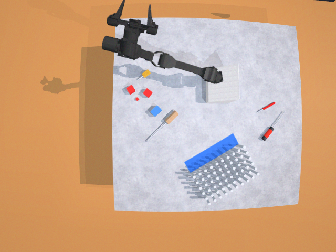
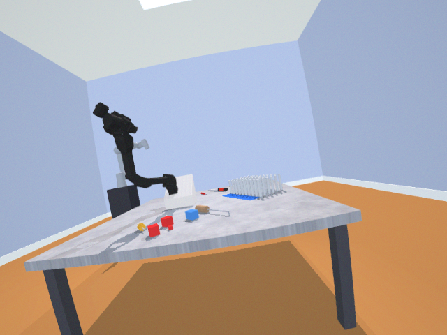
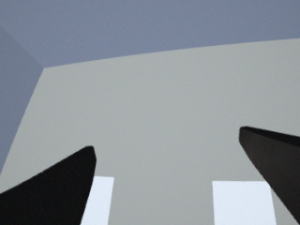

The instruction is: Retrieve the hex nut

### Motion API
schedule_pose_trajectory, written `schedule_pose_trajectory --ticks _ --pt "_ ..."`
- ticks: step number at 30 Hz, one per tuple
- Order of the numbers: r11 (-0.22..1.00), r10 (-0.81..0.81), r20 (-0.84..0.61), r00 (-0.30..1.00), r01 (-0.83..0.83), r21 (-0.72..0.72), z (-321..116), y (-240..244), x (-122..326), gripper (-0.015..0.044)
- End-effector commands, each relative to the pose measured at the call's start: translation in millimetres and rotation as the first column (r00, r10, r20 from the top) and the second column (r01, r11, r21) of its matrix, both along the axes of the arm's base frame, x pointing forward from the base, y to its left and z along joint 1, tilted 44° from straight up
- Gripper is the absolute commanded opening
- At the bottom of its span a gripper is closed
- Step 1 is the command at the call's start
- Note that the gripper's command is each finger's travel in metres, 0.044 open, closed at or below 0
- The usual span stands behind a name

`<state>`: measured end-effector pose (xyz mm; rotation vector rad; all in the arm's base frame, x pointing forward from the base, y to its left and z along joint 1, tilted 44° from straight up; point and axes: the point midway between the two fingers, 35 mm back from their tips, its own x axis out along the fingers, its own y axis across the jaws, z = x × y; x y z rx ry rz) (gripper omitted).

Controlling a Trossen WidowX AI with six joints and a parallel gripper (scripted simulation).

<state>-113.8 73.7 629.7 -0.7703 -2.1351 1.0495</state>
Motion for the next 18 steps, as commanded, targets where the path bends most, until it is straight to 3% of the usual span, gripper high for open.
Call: schedule_pose_trajectory --ticks 1,9,18 --pt "0.990 -0.115 -0.128 0.985 0.103 -0.092 -4 52 39 0.0440" --pt "0.912 -0.390 -0.375 0.841 0.296 -0.284 -33 137 147 0.0440" --pt "0.763 -0.646 -0.567 0.511 0.447 -0.467 -93 175 284 0.0440"
